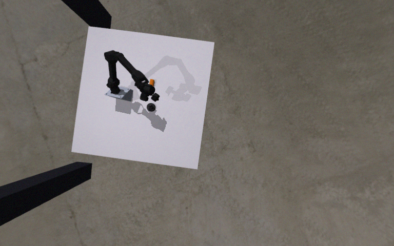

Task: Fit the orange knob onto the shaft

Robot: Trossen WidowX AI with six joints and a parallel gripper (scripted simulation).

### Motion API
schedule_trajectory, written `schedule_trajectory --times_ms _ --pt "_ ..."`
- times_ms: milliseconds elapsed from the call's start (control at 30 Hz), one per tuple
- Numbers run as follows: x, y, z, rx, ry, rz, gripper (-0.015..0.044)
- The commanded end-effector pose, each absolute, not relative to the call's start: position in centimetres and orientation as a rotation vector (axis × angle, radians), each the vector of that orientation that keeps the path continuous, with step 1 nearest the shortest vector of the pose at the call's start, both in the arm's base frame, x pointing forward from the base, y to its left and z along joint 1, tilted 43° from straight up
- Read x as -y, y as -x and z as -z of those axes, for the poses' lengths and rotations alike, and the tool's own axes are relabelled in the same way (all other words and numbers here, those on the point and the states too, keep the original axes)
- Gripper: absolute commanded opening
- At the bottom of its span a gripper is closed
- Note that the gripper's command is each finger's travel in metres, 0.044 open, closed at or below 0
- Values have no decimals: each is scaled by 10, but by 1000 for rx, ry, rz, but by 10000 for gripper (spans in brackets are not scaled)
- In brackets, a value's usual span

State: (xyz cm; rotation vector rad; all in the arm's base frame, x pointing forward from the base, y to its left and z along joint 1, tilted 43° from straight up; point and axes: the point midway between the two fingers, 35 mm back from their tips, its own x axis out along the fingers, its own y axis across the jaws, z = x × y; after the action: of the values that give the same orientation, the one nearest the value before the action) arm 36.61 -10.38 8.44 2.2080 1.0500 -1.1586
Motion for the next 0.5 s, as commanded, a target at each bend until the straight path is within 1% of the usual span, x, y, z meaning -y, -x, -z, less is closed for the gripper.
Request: schedule_trajectory --times_ms 0,267,467 --pt "80 -332 -144 -1193 -2154 1056 440" --pt "35 -268 -221 -1391 -2090 908 440" --pt "33 -265 -225 -1400 -2088 900 440"
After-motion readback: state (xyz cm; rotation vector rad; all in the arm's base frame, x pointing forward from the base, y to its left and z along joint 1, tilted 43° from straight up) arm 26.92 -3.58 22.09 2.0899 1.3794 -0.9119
